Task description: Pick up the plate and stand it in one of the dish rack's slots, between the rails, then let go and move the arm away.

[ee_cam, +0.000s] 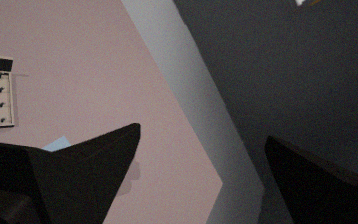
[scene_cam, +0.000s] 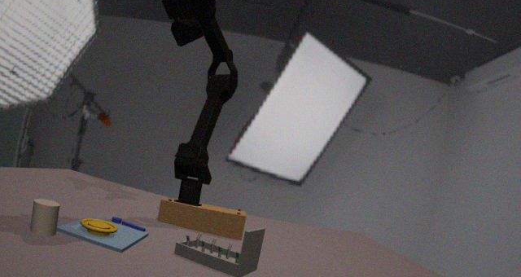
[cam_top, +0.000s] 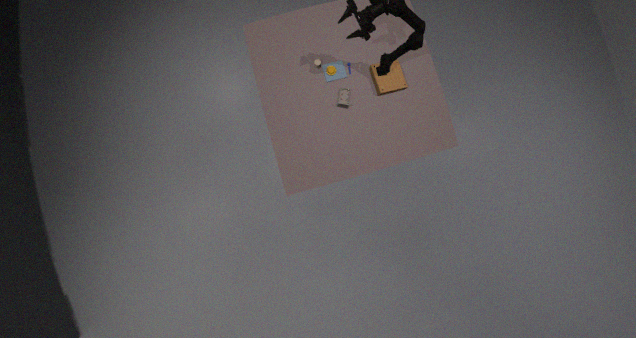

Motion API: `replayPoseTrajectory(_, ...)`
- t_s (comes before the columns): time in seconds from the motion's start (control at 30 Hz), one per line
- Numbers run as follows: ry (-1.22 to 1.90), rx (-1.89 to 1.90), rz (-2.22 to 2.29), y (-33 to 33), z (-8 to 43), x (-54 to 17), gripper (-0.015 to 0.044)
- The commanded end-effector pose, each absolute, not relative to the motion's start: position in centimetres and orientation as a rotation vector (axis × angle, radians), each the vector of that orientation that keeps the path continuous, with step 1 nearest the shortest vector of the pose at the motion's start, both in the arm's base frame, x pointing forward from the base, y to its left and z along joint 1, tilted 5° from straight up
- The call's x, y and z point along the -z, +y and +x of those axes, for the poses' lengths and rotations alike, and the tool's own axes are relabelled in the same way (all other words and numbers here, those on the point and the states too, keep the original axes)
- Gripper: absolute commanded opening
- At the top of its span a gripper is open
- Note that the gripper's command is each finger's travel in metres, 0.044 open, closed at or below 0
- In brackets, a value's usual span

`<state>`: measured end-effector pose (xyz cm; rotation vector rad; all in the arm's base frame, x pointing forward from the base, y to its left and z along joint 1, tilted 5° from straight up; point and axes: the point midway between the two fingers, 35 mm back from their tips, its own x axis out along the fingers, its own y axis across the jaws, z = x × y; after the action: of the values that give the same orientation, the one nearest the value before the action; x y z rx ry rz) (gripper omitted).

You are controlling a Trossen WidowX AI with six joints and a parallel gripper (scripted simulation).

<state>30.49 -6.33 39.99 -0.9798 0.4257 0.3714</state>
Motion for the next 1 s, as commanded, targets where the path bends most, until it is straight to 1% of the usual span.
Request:
replayPoseTrajectory(0.0,0.526,-0.381,-0.872,-6.8,31.5,-37.6,0.0400)
replayPoseTrajectory(0.5,0.903,-0.338,-0.499,-8.0,34.2,-29.2,0.0400)
replayPoseTrajectory(0.97,1.274,-0.202,-0.217,-8.3,34.7,-21.3,0.0400)
